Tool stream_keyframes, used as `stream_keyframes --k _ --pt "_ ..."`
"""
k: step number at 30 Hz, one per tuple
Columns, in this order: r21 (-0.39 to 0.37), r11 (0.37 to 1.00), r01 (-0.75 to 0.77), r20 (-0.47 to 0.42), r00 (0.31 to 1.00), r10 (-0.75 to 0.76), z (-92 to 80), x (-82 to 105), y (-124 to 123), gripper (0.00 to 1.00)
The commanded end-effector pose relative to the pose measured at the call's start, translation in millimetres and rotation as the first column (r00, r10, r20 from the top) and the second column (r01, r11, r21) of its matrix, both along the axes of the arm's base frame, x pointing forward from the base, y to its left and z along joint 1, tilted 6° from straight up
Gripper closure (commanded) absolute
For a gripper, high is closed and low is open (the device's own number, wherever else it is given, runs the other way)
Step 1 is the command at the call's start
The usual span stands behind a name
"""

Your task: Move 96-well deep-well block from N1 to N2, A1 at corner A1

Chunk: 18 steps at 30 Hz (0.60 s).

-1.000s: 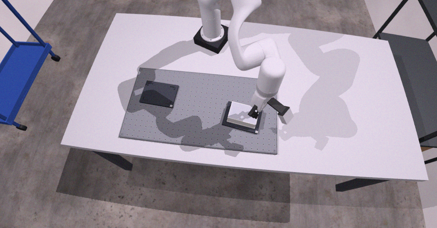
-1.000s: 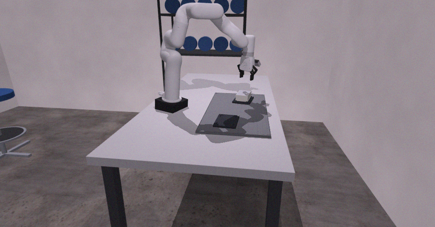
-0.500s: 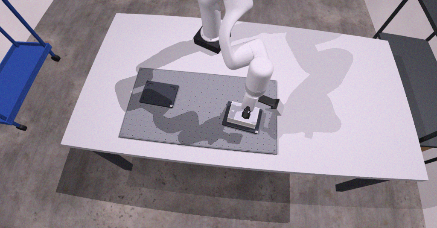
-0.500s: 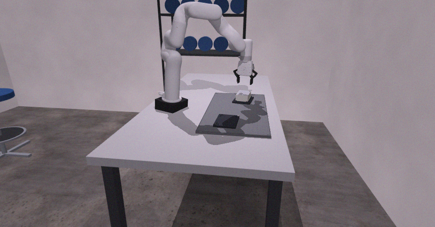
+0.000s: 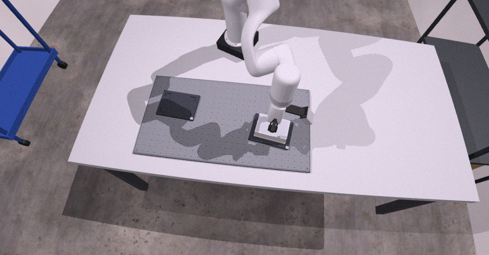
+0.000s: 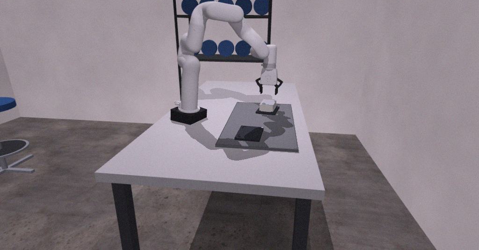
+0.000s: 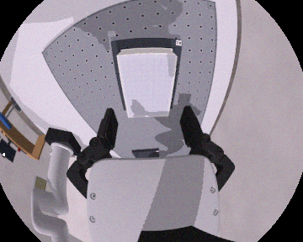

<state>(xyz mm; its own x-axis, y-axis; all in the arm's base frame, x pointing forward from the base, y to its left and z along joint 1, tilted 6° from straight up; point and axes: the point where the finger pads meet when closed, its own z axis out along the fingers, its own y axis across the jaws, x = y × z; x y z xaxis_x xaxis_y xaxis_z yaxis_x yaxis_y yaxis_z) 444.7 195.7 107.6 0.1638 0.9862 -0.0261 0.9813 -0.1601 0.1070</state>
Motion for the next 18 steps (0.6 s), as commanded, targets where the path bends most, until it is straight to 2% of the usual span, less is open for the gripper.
stream_keyframes --k 1,18 --pt "0.002 1.0 0.0 0.004 1.0 0.0 0.0 1.3 0.5 0.0" --pt "0.002 1.0 0.0 0.004 1.0 0.0 -24.9 3.9 -0.6 0.0"
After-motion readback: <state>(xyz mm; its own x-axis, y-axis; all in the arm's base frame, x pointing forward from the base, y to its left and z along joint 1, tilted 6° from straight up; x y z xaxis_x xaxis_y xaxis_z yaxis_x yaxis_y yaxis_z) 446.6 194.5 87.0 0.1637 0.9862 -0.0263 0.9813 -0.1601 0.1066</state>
